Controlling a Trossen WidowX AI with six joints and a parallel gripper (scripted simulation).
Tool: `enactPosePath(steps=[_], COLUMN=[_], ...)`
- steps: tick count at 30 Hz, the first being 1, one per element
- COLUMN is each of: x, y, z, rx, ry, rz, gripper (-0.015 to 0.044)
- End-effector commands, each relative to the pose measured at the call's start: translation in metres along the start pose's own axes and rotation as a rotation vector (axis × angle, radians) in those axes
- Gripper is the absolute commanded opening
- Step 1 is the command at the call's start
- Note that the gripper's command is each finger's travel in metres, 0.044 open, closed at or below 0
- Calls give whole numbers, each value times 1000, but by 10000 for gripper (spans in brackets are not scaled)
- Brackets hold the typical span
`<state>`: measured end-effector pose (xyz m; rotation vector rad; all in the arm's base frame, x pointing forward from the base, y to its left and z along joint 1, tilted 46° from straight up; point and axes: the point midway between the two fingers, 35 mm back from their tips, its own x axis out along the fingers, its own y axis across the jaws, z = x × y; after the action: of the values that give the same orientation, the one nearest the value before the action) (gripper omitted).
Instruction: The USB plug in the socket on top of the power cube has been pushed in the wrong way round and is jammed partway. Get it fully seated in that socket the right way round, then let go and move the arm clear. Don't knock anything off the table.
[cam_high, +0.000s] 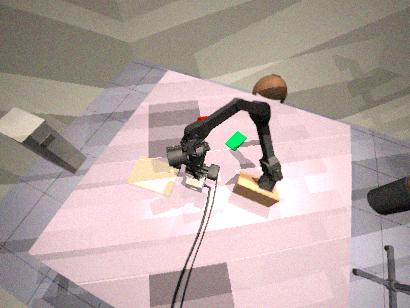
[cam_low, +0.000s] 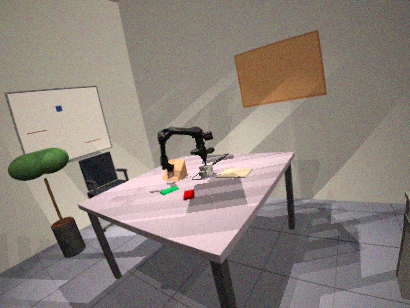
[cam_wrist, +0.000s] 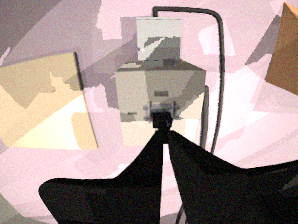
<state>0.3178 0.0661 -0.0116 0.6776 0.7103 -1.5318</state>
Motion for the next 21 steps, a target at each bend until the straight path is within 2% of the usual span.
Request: enactPosePath(steps=[1, 21], x=[2, 4], y=[-1, -1], z=[1, 1], rx=[-5, -5], ry=[-5, -5], rz=[0, 0], gripper=[0, 0])
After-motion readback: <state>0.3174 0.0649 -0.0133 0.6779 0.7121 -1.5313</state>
